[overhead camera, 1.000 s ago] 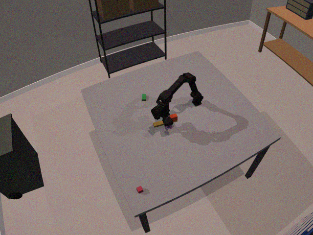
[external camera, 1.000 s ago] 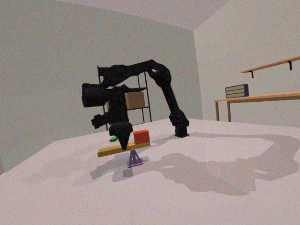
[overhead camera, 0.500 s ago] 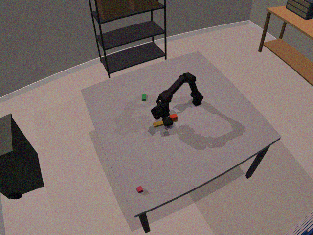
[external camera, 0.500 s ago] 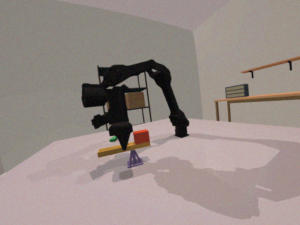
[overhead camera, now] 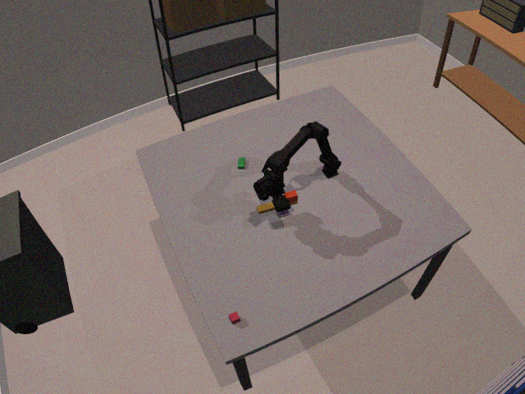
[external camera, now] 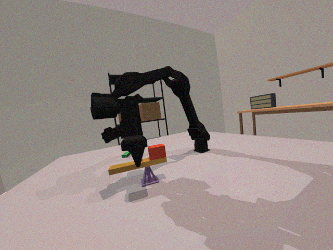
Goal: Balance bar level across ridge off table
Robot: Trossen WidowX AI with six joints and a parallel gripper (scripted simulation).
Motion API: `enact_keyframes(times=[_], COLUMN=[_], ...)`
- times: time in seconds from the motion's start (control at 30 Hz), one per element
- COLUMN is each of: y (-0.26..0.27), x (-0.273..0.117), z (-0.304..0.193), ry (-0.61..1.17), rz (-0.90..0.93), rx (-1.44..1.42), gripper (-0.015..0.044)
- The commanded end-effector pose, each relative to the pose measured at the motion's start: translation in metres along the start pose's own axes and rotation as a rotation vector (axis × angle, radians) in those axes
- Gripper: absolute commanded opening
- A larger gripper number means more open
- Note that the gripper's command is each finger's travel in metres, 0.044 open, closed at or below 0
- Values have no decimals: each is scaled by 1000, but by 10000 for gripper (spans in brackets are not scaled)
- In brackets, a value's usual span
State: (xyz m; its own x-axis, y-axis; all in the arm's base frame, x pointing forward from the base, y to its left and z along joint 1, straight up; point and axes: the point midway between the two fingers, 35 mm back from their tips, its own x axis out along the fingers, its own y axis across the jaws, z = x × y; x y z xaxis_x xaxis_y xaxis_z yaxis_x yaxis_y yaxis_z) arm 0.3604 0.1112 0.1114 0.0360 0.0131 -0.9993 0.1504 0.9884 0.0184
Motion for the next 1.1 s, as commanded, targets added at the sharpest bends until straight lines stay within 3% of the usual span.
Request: enact_keyframes(times=[0.0, 0.2, 0.43, 1.07], y=[0, 0, 0, 0], x=[0, 0, 0, 0], z=[0, 0, 0, 0], ry=[1, 1, 1, 1], rz=[0, 0, 0, 0], rx=[0, 0, 0, 0], gripper=[0, 0, 167, 169])
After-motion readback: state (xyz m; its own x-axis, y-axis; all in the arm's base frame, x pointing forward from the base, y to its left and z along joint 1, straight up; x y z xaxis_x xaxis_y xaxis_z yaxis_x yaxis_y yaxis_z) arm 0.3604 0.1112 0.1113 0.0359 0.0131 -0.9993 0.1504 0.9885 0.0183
